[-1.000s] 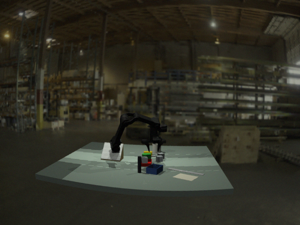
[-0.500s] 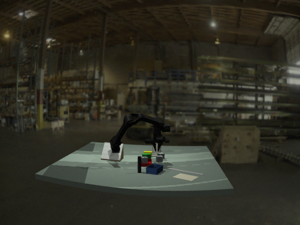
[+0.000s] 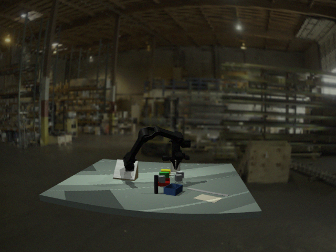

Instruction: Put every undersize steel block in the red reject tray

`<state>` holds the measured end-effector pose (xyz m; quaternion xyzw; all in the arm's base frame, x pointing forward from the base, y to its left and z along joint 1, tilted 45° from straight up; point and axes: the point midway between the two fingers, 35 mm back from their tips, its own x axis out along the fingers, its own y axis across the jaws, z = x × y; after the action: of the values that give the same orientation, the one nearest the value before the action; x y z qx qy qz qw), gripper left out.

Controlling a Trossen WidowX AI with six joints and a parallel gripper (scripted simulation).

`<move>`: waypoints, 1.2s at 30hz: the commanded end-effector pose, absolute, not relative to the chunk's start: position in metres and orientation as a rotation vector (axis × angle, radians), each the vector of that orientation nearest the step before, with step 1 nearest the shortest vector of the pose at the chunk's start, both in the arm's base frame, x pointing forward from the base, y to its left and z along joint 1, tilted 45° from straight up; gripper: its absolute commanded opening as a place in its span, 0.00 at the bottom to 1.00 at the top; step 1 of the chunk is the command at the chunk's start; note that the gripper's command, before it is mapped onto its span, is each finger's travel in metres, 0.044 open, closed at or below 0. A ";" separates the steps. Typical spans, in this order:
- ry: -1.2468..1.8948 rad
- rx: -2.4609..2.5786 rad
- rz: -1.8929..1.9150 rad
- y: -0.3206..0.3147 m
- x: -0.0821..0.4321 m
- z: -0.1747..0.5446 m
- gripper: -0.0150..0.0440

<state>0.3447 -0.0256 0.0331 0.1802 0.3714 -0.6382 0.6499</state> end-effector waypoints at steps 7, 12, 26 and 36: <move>0.844 0.409 -1.450 -0.026 0.345 0.033 0.70; 0.847 0.406 -1.447 -0.024 0.346 0.032 0.83; 1.035 0.210 -1.315 0.053 0.381 -0.052 0.81; 1.035 0.210 -1.315 0.044 0.381 -0.062 0.81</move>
<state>0.3826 0.0486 -0.0546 0.0983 0.4552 -0.5813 0.6672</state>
